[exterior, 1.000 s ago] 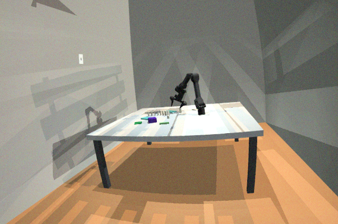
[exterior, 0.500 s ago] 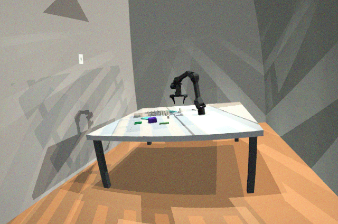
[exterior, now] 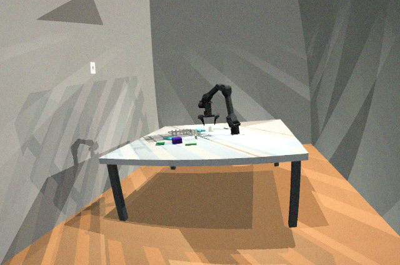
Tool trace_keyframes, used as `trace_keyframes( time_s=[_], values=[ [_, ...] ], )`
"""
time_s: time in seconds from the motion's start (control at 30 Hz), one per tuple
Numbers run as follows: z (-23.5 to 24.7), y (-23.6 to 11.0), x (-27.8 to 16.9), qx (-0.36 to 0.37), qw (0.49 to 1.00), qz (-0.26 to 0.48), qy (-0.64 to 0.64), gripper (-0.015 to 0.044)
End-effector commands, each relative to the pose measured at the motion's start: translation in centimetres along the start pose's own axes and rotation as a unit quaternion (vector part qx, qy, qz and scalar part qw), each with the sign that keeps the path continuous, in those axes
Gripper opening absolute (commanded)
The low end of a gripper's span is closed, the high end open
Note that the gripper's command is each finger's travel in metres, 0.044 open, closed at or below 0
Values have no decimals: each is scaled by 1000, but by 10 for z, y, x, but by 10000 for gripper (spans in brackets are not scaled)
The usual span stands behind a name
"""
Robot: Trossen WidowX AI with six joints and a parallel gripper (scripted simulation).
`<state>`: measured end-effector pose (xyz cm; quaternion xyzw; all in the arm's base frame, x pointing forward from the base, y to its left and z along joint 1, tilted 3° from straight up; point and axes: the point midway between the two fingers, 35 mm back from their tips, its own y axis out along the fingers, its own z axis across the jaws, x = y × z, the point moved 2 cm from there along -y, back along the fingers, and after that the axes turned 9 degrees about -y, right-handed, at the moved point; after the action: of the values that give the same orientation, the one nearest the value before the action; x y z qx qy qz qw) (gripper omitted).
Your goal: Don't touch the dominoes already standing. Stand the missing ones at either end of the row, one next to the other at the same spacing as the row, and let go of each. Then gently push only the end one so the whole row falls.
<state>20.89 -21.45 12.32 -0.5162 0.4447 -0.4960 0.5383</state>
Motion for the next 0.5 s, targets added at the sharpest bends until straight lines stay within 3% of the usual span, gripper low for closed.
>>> trace_keyframes(
  time_s=[0.0, 0.47],
  values=[
    [-2, 17, -2, -5, 1000, 2, 2, 440],
    [-3, 32, -2, -5, 1000, 2, 2, 440]
  ],
)
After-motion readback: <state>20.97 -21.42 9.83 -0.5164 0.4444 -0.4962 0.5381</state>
